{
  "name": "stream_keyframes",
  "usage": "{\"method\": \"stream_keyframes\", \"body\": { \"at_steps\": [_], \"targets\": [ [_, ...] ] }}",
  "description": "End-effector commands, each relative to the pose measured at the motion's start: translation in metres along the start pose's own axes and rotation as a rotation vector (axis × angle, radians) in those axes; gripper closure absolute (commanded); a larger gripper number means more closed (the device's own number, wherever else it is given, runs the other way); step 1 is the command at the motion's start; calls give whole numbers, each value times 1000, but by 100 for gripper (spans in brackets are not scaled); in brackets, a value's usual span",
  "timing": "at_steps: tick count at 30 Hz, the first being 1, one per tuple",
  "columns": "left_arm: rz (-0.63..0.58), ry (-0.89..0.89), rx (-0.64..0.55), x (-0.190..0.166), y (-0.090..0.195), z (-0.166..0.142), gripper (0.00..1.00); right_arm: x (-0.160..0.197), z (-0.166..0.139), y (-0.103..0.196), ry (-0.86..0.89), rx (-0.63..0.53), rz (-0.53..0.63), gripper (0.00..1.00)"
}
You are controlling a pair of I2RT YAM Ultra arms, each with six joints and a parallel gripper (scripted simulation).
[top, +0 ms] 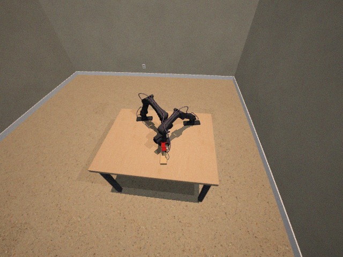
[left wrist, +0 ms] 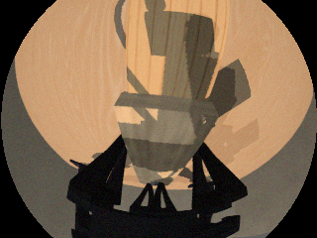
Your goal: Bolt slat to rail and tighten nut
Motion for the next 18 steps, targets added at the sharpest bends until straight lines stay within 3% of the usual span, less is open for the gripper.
{"method": "stream_keyframes", "body": {
  "at_steps": [1,7,18],
  "targets": [
    [-8,0,-13,-1,6,1,28,0,2,4,0,-13,2,66],
    [-8,0,-13,-1,6,1,28,0,2,7,0,-13,2,66],
    [-8,0,-13,-1,6,1,28,0,1,48,0,-21,1,66]
  ]
}}
Point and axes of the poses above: on each arm, the point where the finger pads meet when closed, its own y axis back along the fingers, its own x axis across the jaws, z = x × y, the point moved 3 cm from there along y, back along the fingers, and after that the axes turned 8 degrees about -y, right-handed, at the moved point
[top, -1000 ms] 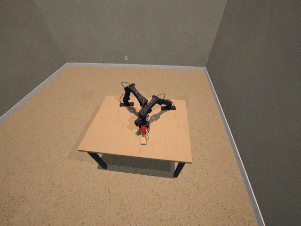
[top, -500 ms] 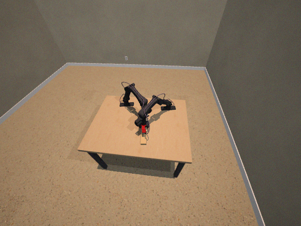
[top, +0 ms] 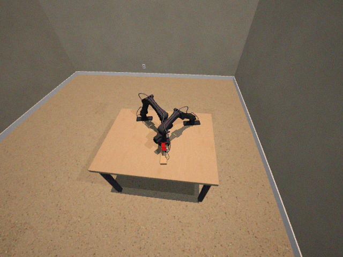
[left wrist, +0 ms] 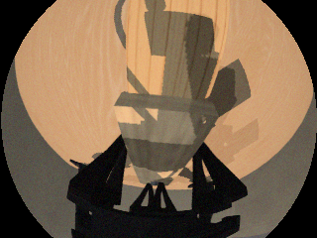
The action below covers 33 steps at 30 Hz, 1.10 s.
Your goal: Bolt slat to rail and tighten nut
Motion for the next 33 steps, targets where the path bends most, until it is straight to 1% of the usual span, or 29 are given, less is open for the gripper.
{"method": "stream_keyframes", "body": {
  "at_steps": [1,5,6,9,22,24,33],
  "targets": [
    [-8,0,-13,-1,6,1,28,0,1,51,0,-22,1,66],
    [-8,0,-13,-1,6,1,28,0,0,54,0,-23,1,66],
    [-8,0,-13,-1,6,1,28,0,-2,26,0,-10,-1,66],
    [-8,0,-13,-1,6,1,28,0,2,4,0,-13,2,66],
    [-8,0,-13,-1,6,1,28,0,2,4,0,-13,2,66],
    [-8,0,-13,-1,6,1,28,0,1,4,0,-12,2,89],
    [-8,0,-13,-1,6,1,28,0,1,4,0,-12,2,89]
  ]
}}
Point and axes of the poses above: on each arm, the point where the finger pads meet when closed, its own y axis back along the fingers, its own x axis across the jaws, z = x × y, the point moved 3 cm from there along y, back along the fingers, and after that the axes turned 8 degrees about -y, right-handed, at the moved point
